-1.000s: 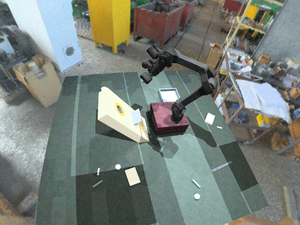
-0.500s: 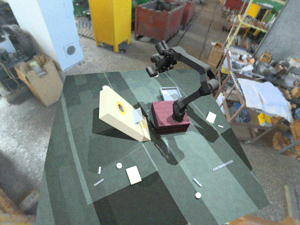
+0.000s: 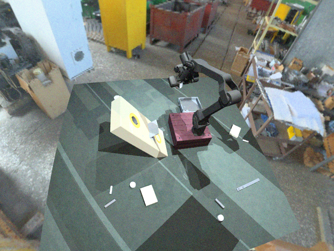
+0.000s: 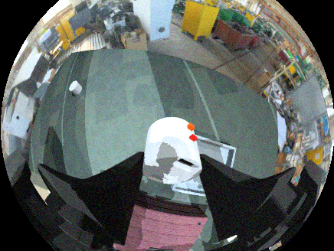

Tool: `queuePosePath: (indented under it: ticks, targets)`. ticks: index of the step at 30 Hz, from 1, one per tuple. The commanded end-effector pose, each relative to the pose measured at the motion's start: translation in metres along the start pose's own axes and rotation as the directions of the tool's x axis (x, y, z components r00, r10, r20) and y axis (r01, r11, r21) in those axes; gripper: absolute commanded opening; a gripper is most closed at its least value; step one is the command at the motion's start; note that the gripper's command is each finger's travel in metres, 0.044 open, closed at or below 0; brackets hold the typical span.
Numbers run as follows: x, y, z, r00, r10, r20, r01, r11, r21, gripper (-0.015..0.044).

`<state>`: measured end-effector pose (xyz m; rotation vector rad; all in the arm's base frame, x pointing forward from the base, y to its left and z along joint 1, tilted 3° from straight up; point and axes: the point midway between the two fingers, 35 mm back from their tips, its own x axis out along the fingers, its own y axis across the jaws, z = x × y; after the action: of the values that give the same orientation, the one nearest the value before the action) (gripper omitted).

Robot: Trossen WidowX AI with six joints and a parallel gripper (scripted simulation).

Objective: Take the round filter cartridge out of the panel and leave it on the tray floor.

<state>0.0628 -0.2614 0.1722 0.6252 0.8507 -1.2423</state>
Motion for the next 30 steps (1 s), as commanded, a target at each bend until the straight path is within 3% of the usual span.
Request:
queuePosePath:
  ticks: [1, 23, 30]
  targets:
    - [0.012, -0.014, -0.005, 1.0, -0.022, 0.0, 0.022, 0.999, 0.041, 0.0]
    - [0.064, -0.104, -0.073, 0.979, -0.2, -0.033, 0.2, 0.924, 0.325, 0.0]
    - [0.076, -0.11, -0.082, 0.977, -0.212, -0.036, 0.211, 0.915, 0.343, 0.0]
